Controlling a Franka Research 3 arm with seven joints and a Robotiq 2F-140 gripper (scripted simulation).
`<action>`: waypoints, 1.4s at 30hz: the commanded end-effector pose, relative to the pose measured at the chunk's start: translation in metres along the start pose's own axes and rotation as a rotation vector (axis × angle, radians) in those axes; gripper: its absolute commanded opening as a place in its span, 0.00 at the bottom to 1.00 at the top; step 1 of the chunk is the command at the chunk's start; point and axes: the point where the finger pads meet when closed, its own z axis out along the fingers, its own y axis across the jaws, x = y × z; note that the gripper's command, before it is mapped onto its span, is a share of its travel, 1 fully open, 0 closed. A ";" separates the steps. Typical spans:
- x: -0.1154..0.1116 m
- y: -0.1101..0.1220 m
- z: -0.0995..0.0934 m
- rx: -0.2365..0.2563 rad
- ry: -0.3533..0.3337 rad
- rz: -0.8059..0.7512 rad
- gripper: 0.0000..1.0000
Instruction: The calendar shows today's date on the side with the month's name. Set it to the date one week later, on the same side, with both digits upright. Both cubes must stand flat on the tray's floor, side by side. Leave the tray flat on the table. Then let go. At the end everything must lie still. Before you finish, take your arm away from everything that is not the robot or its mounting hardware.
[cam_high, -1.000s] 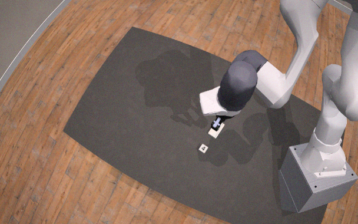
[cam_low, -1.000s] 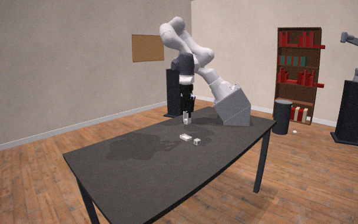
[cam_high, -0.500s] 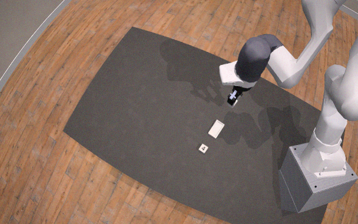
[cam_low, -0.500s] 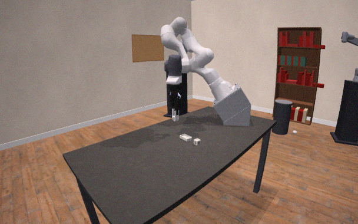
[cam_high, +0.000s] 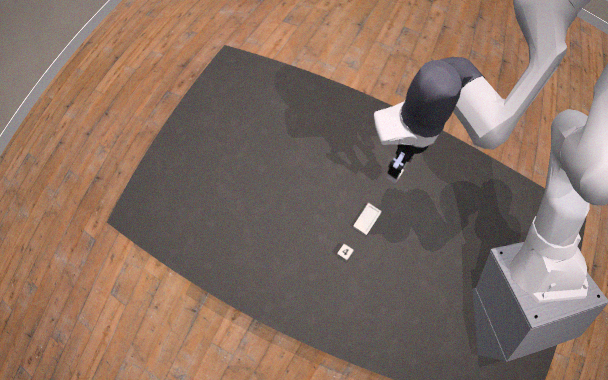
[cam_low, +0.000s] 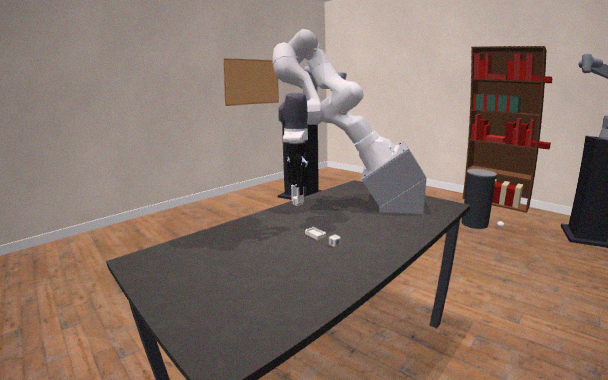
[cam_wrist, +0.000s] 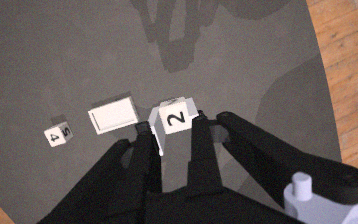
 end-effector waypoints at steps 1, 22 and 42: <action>0.001 -0.001 0.005 0.005 0.002 -0.033 0.16; 0.001 -0.002 0.083 0.005 0.002 -0.033 0.16; 0.001 -0.002 0.093 0.005 0.002 -0.033 0.16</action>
